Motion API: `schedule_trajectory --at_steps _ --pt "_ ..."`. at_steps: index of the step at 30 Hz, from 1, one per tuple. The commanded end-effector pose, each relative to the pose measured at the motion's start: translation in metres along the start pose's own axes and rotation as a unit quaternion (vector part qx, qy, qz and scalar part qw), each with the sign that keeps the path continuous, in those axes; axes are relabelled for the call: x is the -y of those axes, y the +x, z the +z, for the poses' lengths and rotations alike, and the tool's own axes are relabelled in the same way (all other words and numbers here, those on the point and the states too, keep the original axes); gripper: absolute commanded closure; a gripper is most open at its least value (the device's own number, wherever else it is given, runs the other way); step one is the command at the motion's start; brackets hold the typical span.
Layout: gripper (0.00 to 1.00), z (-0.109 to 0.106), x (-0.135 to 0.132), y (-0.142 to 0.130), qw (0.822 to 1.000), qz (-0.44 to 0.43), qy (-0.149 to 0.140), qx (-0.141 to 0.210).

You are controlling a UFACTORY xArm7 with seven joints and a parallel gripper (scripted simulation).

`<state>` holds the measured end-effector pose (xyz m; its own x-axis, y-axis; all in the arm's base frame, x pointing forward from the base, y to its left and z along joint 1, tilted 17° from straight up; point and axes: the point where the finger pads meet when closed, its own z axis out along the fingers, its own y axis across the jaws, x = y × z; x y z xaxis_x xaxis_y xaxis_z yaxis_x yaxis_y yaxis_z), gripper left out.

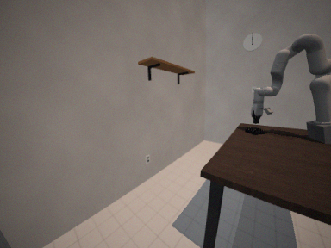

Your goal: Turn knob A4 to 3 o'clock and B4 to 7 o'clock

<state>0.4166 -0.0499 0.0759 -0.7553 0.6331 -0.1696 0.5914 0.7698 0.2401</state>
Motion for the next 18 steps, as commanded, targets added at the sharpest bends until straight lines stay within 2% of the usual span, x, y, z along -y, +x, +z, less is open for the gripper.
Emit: schedule_trajectory --at_steps 1,18 --pt "0.81 0.005 0.000 -0.001 1.000 0.000 0.000 0.002" --pt "0.81 0.024 0.000 -0.001 1.000 0.000 0.000 0.002"
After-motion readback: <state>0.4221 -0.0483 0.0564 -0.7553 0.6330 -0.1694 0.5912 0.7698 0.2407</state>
